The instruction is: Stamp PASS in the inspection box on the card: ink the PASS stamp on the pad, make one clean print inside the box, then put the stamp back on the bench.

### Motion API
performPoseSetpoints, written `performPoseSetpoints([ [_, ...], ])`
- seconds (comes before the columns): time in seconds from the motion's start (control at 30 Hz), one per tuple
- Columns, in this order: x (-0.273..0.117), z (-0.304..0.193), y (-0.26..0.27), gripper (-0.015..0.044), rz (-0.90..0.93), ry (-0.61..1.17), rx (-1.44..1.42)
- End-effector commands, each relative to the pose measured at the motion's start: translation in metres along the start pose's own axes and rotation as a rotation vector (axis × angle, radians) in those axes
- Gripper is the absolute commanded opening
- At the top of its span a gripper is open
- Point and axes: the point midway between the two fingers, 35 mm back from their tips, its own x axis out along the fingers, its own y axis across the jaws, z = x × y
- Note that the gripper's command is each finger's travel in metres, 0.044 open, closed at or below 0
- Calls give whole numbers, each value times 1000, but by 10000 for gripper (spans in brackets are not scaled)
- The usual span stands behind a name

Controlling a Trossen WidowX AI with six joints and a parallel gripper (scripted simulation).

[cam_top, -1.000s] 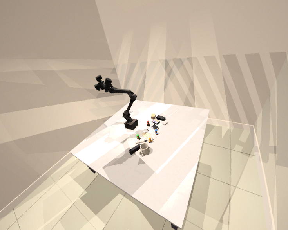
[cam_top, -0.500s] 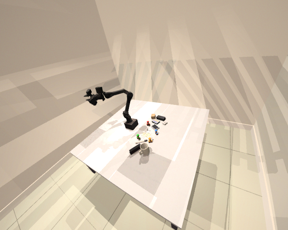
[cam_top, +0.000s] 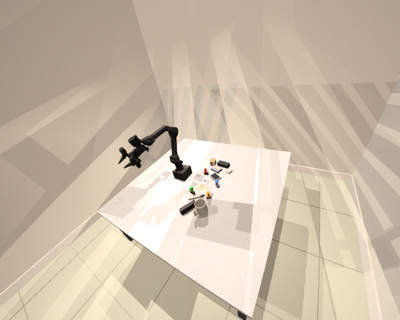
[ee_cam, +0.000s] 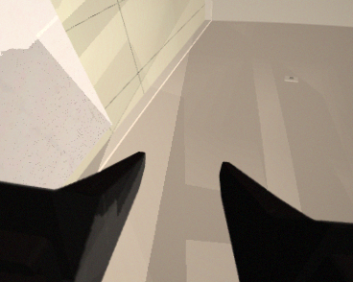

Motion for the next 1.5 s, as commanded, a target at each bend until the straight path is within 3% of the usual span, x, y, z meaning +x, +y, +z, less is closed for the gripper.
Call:
performPoseSetpoints([
  [0.0, 2, 58, 42, 228, 146, -143, 15],
  [0.23, -26, 146, 122, 228, 423, -331, -4],
  [0.5, -96, 213, 219, 228, 760, -441, -94],
  [0.73, -177, 230, 304, 228, 1042, -418, -245],
  [0.93, -243, 207, 363, 228, 1217, -306, -413],
  [1.47, -246, 200, 378, 228, 1231, -289, -433],
])
